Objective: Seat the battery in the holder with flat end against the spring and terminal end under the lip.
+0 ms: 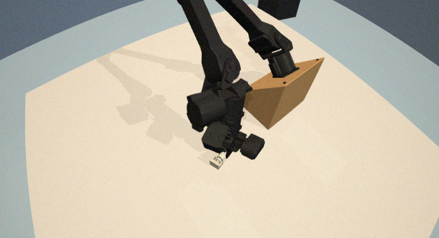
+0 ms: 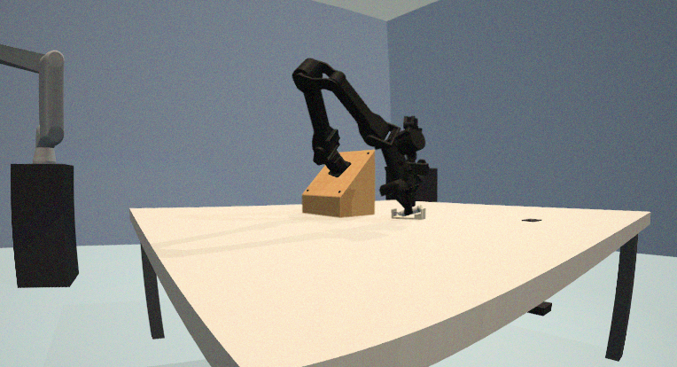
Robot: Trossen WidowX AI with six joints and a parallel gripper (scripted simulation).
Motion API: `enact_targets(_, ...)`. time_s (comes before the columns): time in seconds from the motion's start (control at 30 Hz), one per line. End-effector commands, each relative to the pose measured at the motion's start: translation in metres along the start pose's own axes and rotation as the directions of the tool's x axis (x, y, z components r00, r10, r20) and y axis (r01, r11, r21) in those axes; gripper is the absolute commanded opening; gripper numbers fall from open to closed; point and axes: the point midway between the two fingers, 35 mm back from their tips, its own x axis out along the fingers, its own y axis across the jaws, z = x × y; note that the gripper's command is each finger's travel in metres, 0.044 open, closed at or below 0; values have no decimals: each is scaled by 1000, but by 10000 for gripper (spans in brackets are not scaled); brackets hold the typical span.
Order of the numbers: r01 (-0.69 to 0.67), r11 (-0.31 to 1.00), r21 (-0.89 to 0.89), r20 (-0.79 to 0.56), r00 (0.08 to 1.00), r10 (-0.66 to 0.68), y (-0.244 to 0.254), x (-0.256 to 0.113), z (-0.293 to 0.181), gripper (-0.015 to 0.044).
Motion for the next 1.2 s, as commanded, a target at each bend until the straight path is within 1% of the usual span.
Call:
enact_targets(0.0, -5, 1000, -1, -47, 999, 5, 1, 4, -6, 58)
enact_targets(1.17, -19, 1000, 15, -243, 970, 23, -4, 4, -5, 58)
